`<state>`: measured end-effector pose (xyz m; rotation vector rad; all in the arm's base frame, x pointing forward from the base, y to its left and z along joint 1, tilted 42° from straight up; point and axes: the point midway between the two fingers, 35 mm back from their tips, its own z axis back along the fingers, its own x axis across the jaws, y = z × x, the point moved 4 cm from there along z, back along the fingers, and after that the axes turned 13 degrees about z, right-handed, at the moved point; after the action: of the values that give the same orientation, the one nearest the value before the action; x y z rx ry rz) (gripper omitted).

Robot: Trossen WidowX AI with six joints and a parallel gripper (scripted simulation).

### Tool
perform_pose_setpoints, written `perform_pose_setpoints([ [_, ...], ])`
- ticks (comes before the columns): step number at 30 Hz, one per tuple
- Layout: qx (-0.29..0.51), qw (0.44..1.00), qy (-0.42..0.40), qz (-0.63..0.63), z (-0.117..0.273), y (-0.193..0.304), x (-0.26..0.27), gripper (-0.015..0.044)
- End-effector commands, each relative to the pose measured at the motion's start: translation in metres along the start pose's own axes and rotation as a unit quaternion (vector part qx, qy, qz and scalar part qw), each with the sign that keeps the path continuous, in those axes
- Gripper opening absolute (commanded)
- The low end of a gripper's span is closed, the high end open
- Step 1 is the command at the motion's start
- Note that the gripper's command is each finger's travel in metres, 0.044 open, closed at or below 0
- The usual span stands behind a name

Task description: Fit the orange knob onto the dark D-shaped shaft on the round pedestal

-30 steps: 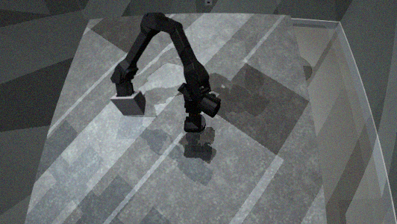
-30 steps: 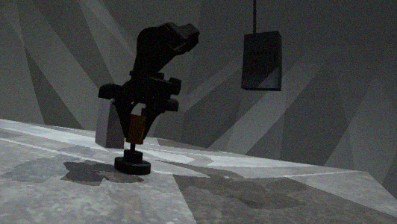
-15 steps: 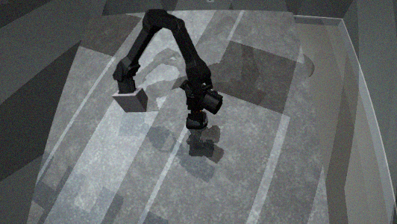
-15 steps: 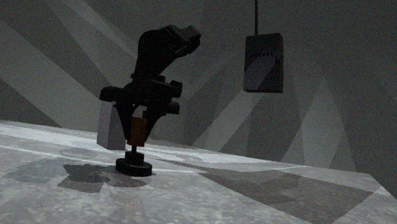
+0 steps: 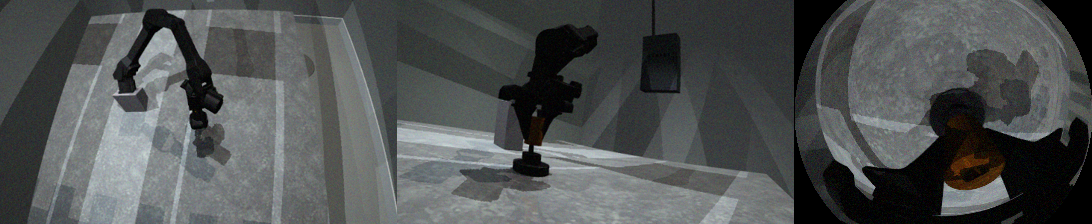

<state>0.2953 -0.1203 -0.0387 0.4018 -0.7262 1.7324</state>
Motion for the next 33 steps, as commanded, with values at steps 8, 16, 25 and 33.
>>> perform_pose_setpoints([
  [8,-0.001,1.000,0.000,0.010,-0.0011,0.0012,0.0013,0.0000],
  [16,-0.001,1.000,0.000,0.010,0.0011,-0.0008,0.0009,0.0000],
  [25,-0.001,1.000,0.000,0.010,-0.0030,0.0009,0.0009,0.0000],
  [33,-0.001,1.000,0.000,0.010,-0.0036,0.0019,0.0013,0.0000],
])
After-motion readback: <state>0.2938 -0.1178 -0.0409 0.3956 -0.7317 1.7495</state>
